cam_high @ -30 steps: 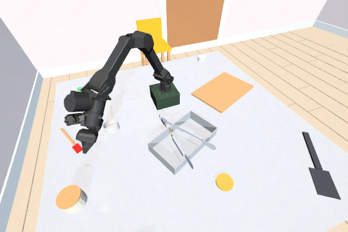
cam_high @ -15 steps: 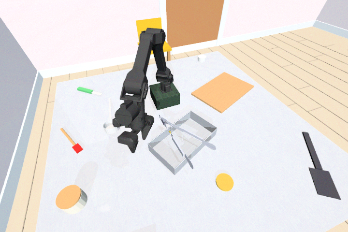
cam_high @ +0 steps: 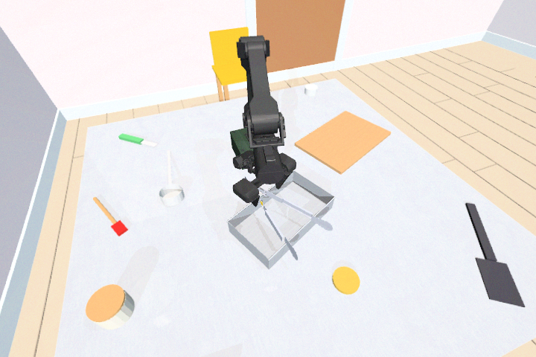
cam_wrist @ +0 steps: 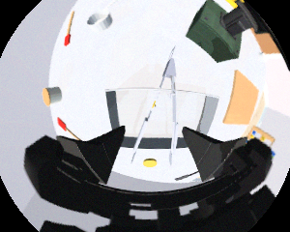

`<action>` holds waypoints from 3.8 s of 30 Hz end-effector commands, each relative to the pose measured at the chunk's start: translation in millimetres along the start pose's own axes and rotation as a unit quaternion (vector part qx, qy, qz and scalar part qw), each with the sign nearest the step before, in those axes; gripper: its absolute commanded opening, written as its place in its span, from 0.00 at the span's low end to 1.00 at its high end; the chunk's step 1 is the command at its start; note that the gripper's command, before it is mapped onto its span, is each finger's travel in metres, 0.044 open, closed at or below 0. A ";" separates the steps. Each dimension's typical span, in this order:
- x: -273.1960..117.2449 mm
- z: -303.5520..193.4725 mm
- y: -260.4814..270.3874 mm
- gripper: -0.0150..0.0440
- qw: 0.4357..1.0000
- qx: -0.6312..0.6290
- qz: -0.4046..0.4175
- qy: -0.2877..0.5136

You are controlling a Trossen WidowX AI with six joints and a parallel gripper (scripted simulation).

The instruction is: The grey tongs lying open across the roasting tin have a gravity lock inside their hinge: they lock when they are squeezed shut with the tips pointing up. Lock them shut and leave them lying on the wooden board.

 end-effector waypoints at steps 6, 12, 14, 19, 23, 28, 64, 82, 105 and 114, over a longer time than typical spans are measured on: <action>-4.4 3.2 -18.0 1.00 0.999 0.035 -0.006 -0.014; -4.4 3.4 -22.9 1.00 0.999 0.035 -0.006 -0.014; -4.1 3.3 -22.9 1.00 0.999 0.035 -0.006 -0.014; 1.2 2.8 -22.5 1.00 0.999 0.035 -0.006 -0.014; 7.8 2.2 -22.0 1.00 0.999 0.035 -0.006 -0.014; 16.1 1.6 -21.6 1.00 0.999 0.035 -0.006 -0.014; 75.8 2.8 -21.9 1.00 0.999 0.035 -0.006 -0.014; 92.2 3.0 -22.6 0.96 0.999 0.033 -0.005 -0.009; 92.2 3.0 -22.6 0.63 0.999 0.033 -0.005 -0.009; 92.2 3.0 -22.6 0.53 0.999 0.033 -0.005 -0.009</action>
Point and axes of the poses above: the point midway between the two fingers, 35 mm back from their tips, its own x axis out along the fingers, its own y axis across the jaws, z = x × y, the point moved 1 cm from there along -x, back along the fingers, and after that the axes turned 1 degree about -x, right-handed, at the moved point
